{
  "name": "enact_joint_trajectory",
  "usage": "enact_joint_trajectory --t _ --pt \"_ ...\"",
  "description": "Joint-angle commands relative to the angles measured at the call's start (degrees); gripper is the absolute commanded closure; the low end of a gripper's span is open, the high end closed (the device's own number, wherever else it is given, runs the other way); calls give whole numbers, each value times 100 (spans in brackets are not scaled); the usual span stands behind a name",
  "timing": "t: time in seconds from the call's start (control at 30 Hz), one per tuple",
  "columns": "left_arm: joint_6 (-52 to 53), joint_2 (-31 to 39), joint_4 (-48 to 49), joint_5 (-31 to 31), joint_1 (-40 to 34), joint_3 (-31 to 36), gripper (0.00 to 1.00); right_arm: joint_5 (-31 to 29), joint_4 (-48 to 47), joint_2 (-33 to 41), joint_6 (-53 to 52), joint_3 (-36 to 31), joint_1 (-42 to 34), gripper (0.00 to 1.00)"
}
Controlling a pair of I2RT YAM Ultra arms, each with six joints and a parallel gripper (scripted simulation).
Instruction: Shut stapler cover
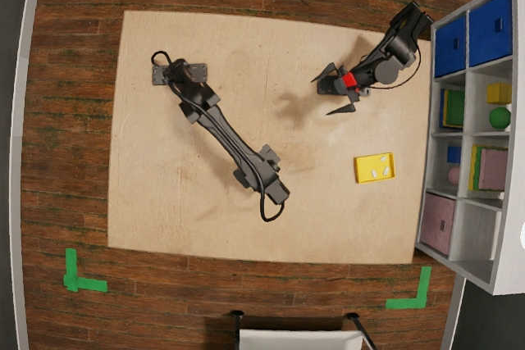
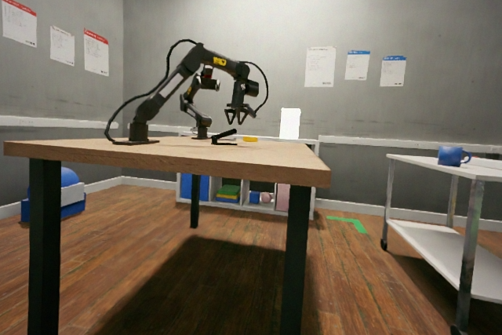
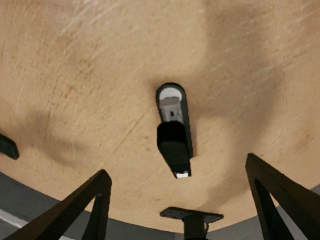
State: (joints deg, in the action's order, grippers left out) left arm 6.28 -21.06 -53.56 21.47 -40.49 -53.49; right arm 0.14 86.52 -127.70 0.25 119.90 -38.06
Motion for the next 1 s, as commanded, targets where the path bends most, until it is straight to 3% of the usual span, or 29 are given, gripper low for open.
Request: enact_joint_trajectory --t 0.0,0.33,0.83,0.97 --pt "42 59 -69 32 -45 8 0 -39 -307 348 -45 -296 -31 0" --pt "42 59 -69 32 -45 8 0 -42 -654 1063 -57 -1226 -56 0" --pt "42 59 -69 32 -45 8 0 -42 -658 1077 -56 -1244 -57 0" --pt "42 59 -69 32 -45 8 0 -14 -660 1026 -38 -1181 -22 45"
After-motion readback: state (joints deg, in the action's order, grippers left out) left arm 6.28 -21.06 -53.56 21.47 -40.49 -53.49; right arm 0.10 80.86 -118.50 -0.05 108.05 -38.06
